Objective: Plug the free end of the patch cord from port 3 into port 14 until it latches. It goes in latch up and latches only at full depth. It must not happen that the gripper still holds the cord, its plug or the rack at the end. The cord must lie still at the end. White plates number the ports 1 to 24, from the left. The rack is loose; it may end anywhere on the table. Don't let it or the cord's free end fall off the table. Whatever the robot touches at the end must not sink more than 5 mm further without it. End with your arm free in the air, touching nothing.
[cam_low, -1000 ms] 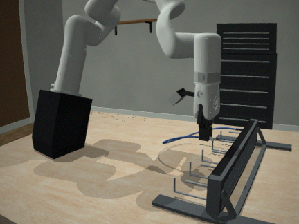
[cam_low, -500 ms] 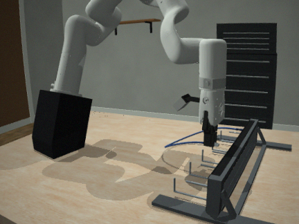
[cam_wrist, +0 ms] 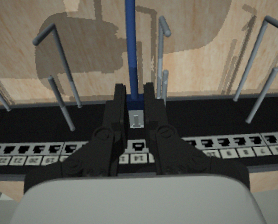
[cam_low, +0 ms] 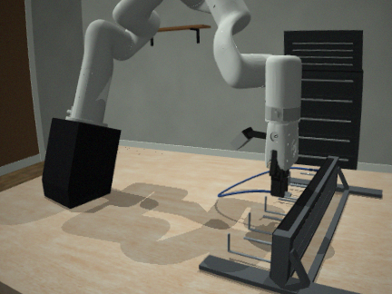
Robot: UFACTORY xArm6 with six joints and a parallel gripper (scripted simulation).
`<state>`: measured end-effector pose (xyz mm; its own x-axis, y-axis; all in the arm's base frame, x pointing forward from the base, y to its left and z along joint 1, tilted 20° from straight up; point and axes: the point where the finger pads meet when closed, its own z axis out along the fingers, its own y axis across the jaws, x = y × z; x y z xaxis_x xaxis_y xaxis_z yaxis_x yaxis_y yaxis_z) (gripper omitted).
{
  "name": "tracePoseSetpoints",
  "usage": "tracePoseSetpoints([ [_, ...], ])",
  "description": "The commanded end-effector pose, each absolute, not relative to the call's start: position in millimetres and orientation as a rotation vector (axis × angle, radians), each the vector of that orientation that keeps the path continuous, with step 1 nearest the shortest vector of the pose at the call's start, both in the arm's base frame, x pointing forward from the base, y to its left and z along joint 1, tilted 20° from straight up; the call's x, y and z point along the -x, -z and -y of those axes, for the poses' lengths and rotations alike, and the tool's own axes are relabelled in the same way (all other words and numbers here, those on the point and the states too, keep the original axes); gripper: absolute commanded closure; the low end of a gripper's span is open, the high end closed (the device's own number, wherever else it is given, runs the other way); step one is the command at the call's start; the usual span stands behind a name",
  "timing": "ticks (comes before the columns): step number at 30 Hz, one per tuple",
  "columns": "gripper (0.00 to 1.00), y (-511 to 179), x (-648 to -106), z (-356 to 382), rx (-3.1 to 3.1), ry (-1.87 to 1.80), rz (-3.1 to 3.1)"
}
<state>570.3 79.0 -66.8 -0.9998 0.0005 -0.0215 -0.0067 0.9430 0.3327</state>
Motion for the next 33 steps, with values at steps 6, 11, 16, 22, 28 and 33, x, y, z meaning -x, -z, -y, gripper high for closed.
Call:
tracePoseSetpoints([
  [6, 1.0, 66, -573, -79, 0.004, -0.526, -3.071],
  [11, 1.0, 66, -573, -79, 0.004, -0.526, -3.071],
  [16, 1.0, 66, -573, -79, 0.004, -0.526, -3.071],
  [22, 1.0, 65, -576, -79, 0.004, -0.526, -3.071],
  [28, 1.0, 65, -585, -79, 0.004, -0.526, -3.071],
  [33, 1.0, 65, -592, -79, 0.004, -0.526, -3.071],
])
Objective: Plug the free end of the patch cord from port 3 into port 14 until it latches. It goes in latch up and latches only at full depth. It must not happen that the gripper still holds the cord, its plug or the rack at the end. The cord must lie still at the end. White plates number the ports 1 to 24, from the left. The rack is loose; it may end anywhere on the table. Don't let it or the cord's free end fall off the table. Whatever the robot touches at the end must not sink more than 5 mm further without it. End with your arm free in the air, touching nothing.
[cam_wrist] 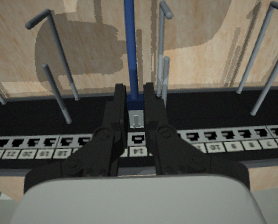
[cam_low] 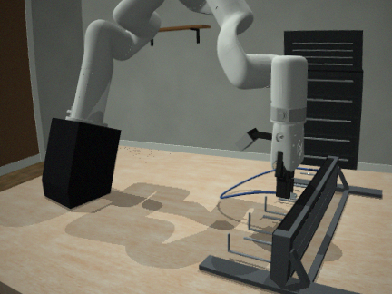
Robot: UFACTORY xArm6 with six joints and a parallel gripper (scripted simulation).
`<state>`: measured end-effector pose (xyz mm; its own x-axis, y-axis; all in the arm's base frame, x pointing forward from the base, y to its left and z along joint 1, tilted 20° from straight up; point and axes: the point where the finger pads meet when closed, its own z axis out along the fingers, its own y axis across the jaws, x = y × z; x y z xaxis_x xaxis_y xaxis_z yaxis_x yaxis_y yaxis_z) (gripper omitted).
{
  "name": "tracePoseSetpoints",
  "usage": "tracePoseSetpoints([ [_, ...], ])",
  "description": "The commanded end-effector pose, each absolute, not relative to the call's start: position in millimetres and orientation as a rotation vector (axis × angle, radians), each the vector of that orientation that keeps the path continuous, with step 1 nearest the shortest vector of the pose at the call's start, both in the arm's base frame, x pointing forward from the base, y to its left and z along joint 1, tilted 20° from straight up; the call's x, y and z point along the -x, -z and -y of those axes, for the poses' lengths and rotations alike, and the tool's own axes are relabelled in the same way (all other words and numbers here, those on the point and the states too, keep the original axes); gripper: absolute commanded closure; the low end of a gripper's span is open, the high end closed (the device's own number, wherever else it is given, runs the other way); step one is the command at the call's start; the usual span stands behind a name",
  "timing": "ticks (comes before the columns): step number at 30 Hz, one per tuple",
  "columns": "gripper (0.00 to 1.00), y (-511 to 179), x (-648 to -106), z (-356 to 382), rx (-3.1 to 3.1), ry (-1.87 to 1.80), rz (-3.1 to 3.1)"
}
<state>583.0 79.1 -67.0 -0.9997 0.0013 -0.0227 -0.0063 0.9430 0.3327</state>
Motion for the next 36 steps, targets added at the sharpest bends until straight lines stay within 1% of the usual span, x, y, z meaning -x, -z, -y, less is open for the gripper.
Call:
tracePoseSetpoints([
  [1, 1.0, 64.8, -592.4, -78.7, 0.004, -0.526, -3.071],
  [36, 1.0, 64.4, -599.3, -78.7, 0.004, -0.526, -3.071],
])
